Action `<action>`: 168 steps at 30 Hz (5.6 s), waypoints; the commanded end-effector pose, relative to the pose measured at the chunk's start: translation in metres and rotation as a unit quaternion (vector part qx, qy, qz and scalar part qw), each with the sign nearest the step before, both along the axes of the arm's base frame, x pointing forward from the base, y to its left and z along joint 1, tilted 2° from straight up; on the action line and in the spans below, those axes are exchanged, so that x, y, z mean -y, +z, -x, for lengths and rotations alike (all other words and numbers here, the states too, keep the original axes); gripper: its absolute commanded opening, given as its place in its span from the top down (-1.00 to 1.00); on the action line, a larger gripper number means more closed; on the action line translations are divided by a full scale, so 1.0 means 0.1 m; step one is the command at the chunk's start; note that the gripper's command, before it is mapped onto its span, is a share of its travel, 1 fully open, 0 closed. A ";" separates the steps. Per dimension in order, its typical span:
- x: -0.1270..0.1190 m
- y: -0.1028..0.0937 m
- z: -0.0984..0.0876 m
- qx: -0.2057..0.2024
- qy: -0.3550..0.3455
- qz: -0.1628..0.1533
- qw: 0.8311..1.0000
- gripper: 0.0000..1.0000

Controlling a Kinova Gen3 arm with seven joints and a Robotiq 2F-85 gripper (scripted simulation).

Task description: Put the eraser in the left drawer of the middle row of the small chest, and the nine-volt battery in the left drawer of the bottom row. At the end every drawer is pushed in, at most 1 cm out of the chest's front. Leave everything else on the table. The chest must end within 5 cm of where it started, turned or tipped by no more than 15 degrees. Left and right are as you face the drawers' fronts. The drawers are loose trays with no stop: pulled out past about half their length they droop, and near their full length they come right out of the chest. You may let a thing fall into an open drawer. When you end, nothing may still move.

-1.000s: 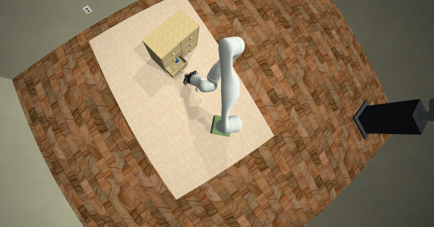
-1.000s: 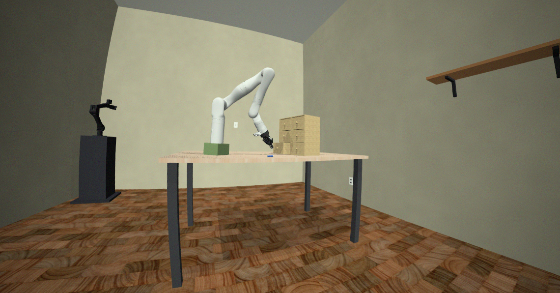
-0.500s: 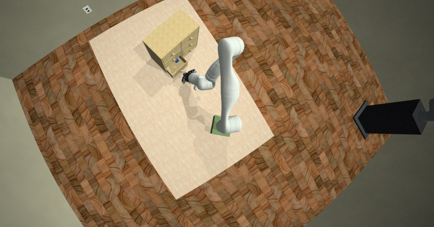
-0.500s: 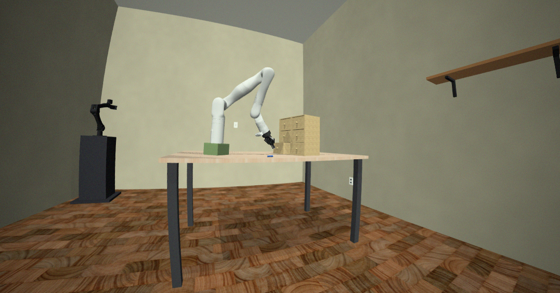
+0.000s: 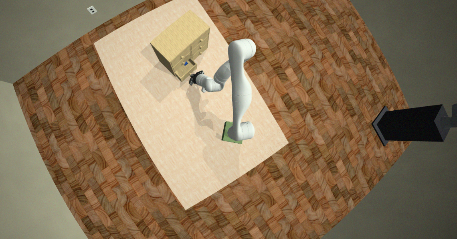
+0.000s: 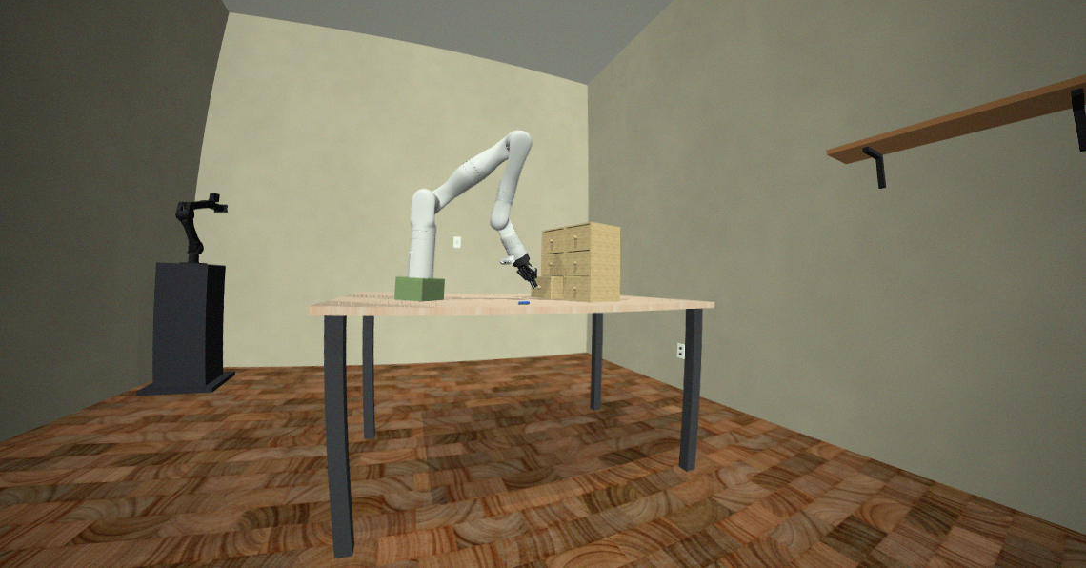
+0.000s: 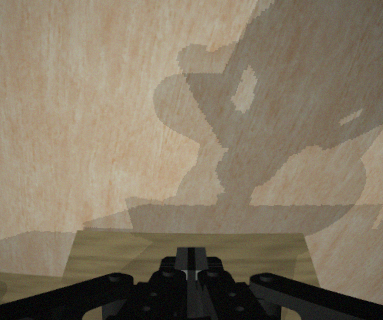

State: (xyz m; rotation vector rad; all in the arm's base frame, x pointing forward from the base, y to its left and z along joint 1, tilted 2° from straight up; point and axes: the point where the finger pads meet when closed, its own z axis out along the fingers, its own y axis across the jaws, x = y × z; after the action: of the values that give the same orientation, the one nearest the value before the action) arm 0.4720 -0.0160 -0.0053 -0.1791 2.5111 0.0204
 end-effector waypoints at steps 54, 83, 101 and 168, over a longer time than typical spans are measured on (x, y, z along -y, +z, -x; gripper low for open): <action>-0.08 0.03 -0.58 0.003 0.001 0.001 1.000 1.00; -0.08 0.03 -0.58 0.003 0.001 0.001 1.000 1.00; -0.08 0.03 -0.58 0.003 0.001 0.001 1.000 1.00; -0.09 0.03 -0.61 0.003 0.001 0.001 1.000 1.00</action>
State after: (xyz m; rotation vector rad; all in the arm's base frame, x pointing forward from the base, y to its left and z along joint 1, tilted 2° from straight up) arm 0.5317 -0.0075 -0.0039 -0.1811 2.5085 0.0195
